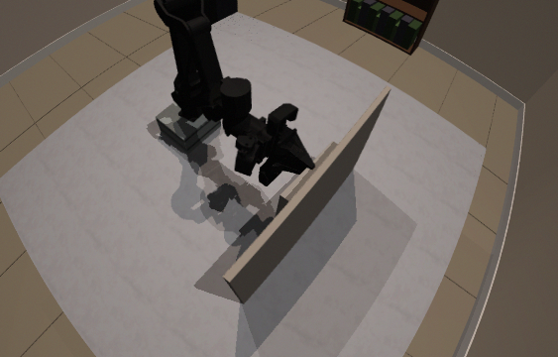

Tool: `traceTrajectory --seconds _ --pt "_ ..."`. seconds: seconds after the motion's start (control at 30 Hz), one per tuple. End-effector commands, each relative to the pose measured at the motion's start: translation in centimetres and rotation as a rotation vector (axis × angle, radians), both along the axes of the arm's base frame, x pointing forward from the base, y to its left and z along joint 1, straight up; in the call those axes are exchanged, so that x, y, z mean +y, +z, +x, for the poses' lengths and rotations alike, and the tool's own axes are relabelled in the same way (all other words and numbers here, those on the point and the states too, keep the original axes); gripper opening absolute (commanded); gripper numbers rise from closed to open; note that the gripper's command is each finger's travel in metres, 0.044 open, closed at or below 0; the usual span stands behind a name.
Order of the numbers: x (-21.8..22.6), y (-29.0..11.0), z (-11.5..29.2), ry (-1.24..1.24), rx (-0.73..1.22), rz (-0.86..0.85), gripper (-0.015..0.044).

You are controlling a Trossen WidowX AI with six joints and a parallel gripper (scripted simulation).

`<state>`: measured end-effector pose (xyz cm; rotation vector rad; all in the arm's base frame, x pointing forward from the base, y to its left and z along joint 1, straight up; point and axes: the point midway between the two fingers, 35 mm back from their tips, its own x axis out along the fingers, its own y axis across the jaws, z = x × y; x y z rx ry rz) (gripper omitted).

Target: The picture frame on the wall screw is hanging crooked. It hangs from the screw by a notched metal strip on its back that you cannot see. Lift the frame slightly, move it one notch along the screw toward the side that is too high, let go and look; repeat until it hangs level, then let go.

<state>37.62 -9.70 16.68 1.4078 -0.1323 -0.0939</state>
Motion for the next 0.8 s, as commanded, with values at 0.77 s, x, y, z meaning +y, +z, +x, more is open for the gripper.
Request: traceTrajectory --seconds 0.77 --pt "0.10 0.60 0.01 -0.003 0.005 0.002 0.0000"
